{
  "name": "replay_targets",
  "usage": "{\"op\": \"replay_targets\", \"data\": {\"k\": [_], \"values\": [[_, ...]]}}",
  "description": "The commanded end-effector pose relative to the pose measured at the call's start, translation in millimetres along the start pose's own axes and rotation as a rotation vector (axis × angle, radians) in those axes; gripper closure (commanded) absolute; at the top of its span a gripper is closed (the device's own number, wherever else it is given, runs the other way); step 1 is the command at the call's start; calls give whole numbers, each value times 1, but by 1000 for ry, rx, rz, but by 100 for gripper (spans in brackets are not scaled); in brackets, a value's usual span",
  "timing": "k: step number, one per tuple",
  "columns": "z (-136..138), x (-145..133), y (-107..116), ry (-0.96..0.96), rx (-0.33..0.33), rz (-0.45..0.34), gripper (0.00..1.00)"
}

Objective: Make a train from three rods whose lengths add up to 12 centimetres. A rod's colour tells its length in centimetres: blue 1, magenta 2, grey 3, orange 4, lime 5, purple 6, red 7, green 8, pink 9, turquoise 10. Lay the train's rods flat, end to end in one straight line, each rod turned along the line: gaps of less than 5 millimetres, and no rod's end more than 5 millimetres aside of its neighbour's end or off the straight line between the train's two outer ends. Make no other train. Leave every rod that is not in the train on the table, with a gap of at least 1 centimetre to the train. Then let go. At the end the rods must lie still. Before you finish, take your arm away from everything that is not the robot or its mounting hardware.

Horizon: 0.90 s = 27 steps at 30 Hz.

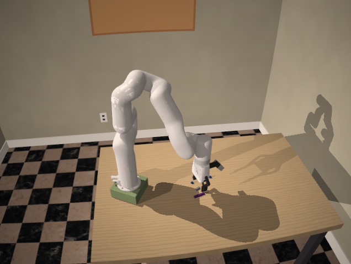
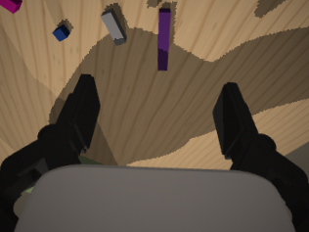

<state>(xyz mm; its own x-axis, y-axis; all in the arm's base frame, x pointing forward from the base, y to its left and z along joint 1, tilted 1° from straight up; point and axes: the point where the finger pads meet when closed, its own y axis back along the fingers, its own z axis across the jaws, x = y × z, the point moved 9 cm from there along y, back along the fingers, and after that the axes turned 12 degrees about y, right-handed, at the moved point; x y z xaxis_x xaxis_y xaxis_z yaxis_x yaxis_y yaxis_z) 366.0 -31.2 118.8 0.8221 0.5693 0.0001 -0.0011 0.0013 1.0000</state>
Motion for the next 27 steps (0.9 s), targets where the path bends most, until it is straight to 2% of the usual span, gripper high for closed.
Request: {"op": "replay_targets", "data": {"k": [1, 6, 7, 27], "values": [[3, -1, 1, 31, 7, 9, 0], [3, -2, 1, 41, 7, 9, 0], [3, -2, 1, 41, 7, 9, 76], [3, -2, 1, 41, 7, 9, 76]]}}
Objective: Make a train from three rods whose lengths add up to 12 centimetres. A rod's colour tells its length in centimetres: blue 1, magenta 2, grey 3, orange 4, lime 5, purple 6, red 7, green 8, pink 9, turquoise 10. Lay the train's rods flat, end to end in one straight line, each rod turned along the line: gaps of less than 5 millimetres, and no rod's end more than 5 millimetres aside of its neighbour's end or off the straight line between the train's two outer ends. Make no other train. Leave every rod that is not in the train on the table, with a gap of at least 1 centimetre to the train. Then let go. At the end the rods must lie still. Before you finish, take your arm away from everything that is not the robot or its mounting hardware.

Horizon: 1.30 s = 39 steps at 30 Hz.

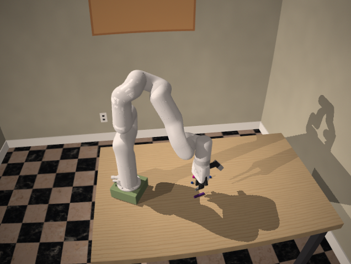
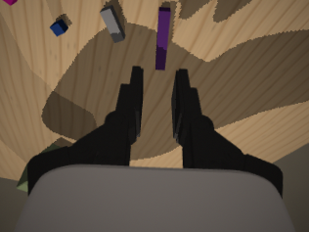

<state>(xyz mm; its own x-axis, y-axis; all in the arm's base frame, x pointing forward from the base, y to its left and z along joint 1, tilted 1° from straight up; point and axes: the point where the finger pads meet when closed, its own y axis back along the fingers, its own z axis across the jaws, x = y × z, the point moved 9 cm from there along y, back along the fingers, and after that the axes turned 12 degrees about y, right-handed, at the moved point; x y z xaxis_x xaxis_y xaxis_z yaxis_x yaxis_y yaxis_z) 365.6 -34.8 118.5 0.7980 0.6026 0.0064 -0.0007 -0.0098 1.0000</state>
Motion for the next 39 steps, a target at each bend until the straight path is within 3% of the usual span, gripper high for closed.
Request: {"op": "replay_targets", "data": {"k": [1, 23, 39], "values": [[1, 1, 1, 0, -2, 3, 76], [1, 1, 0, 2, -2, 3, 76], [1, 0, -13, 10, -1, 3, 76]]}}
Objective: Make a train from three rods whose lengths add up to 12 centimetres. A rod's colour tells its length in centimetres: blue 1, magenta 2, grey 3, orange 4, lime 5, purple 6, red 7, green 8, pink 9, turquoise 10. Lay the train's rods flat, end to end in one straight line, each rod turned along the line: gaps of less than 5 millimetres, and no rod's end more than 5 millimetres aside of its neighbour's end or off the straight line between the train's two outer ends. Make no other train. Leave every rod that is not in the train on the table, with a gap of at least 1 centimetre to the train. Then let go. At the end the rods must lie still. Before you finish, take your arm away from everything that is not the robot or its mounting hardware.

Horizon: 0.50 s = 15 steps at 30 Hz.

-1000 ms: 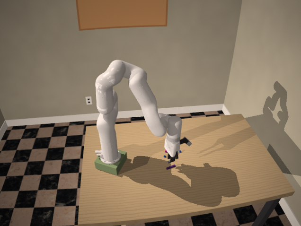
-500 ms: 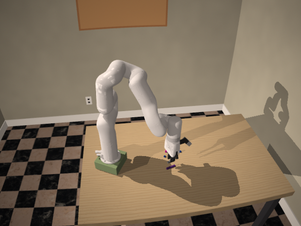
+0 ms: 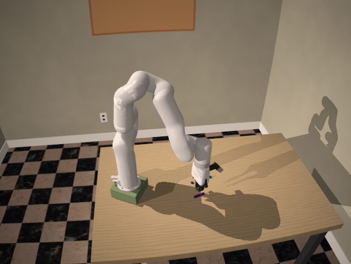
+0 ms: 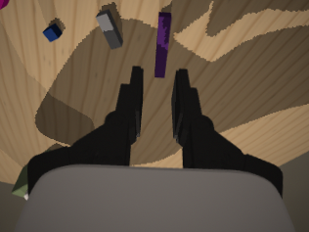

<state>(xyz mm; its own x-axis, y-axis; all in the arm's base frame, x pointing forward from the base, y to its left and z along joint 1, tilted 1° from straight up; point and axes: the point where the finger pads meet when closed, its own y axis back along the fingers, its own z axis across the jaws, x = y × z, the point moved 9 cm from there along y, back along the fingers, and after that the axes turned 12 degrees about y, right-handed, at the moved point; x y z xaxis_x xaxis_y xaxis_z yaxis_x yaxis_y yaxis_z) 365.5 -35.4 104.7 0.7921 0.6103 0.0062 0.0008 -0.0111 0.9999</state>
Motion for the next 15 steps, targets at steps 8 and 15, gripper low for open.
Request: {"op": "replay_targets", "data": {"k": [8, 15], "values": [[2, 1, -12, 0, -3, 3, 76], [2, 1, -23, 0, -3, 3, 76]]}}
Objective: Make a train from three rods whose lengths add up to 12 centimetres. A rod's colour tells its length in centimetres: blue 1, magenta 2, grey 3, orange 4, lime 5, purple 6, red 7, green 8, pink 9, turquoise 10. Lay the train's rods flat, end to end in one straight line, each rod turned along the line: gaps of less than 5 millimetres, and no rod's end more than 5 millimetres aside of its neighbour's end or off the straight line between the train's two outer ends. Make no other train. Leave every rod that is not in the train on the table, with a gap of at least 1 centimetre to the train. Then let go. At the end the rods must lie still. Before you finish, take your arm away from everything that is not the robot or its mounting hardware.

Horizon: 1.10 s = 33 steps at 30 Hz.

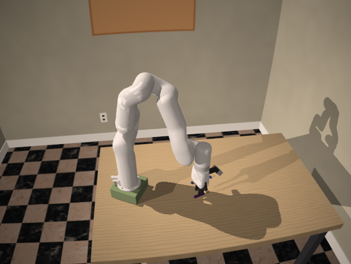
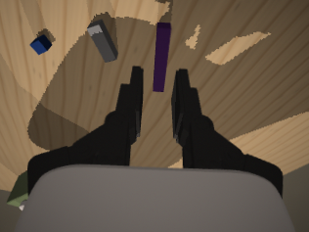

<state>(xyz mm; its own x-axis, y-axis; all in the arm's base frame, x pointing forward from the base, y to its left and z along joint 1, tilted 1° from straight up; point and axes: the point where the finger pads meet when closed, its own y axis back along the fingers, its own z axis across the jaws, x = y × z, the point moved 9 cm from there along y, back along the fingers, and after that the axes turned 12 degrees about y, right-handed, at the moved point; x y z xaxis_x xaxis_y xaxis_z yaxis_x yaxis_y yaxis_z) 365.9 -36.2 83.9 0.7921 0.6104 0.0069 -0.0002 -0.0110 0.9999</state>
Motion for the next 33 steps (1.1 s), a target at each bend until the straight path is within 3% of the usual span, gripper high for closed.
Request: {"op": "replay_targets", "data": {"k": [1, 33], "values": [[1, 1, -2, 0, -3, 3, 76], [2, 1, -17, 0, -3, 3, 76]]}}
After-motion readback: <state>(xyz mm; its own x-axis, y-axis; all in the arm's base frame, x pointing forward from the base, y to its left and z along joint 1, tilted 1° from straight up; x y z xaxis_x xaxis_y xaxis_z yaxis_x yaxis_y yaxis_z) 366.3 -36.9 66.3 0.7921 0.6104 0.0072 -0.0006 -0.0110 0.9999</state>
